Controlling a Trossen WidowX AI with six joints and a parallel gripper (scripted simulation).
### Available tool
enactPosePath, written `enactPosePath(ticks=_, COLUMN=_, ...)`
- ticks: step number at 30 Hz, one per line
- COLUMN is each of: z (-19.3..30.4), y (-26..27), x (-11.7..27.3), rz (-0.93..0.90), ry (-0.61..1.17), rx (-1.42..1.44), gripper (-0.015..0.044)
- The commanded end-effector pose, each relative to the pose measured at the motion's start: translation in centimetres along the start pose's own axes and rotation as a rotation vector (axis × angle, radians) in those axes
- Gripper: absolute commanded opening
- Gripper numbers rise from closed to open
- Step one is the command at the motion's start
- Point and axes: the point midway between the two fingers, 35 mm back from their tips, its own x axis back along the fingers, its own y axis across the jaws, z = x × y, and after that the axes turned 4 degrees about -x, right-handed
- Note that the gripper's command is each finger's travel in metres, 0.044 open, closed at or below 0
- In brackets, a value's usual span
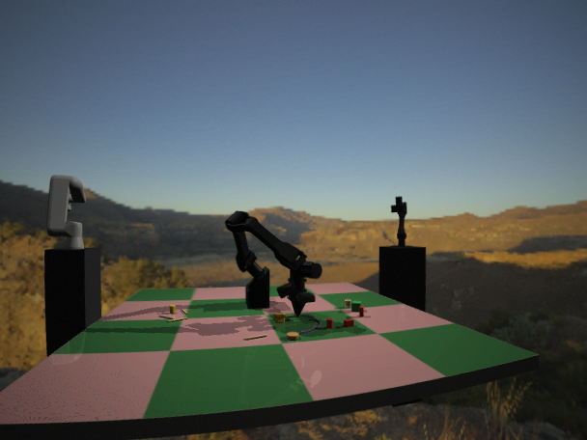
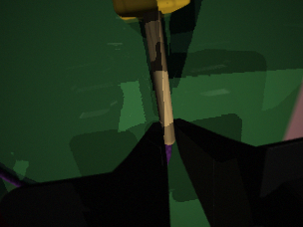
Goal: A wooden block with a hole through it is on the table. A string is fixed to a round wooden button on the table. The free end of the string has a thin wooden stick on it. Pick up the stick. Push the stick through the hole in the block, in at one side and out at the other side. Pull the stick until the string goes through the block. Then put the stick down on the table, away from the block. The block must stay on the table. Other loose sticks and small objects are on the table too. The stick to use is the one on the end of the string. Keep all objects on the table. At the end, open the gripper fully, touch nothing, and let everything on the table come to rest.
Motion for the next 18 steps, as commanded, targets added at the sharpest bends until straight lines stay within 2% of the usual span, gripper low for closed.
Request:
enactPosePath(ticks=1, z=-0.8, y=0.1, x=0.0, rz=-0.004, ry=-0.003, rx=-0.003, gripper=0.0000)
enactPosePath(ticks=18, z=-3.0, y=0.2, x=0.0, rz=-0.003, ry=-0.005, rx=-0.003, gripper=0.0000)
